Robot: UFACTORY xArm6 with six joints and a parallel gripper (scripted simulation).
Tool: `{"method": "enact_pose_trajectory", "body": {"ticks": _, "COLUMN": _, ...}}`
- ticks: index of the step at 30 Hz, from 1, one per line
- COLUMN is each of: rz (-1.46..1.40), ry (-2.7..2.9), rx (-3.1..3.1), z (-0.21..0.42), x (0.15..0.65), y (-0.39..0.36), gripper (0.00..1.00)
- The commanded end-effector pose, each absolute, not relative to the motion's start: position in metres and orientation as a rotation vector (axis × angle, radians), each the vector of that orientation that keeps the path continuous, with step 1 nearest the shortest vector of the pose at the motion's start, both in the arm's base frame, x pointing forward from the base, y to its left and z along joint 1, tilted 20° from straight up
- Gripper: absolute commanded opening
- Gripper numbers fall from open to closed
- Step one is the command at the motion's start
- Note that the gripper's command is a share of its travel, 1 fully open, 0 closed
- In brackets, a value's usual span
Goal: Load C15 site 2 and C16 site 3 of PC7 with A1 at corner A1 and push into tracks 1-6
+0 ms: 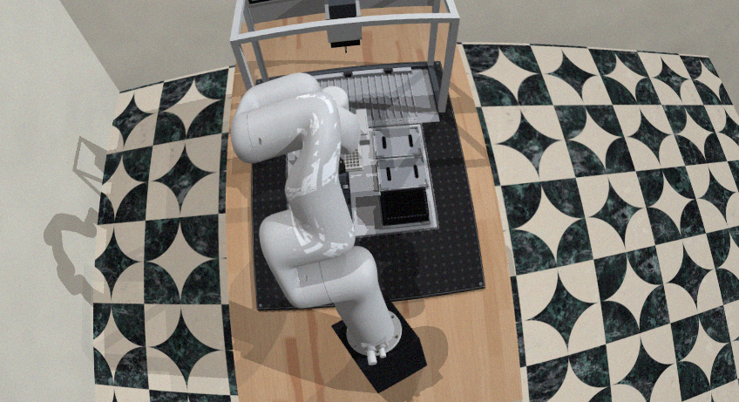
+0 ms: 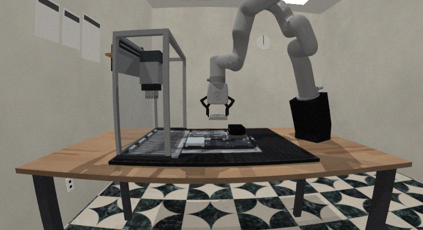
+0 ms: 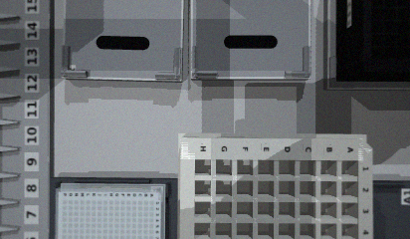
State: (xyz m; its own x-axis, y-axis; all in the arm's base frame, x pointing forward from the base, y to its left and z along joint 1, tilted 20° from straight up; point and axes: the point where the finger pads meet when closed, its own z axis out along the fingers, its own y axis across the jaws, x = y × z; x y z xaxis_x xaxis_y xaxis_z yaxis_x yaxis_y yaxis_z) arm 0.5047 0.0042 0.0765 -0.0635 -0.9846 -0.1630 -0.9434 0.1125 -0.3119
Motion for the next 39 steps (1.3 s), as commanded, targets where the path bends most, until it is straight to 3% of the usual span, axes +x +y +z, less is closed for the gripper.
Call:
{"method": "enact_pose_trajectory", "body": {"ticks": 1, "rz": -0.181, "ry": 2.077, "rx": -1.889, "z": 0.082, "x": 0.509, "y": 0.029, "gripper": 0.00}}
{"method": "enact_pose_trajectory", "body": {"ticks": 39, "rz": -0.181, "ry": 2.077, "rx": -1.889, "z": 0.074, "x": 0.515, "y": 0.051, "gripper": 0.00}}
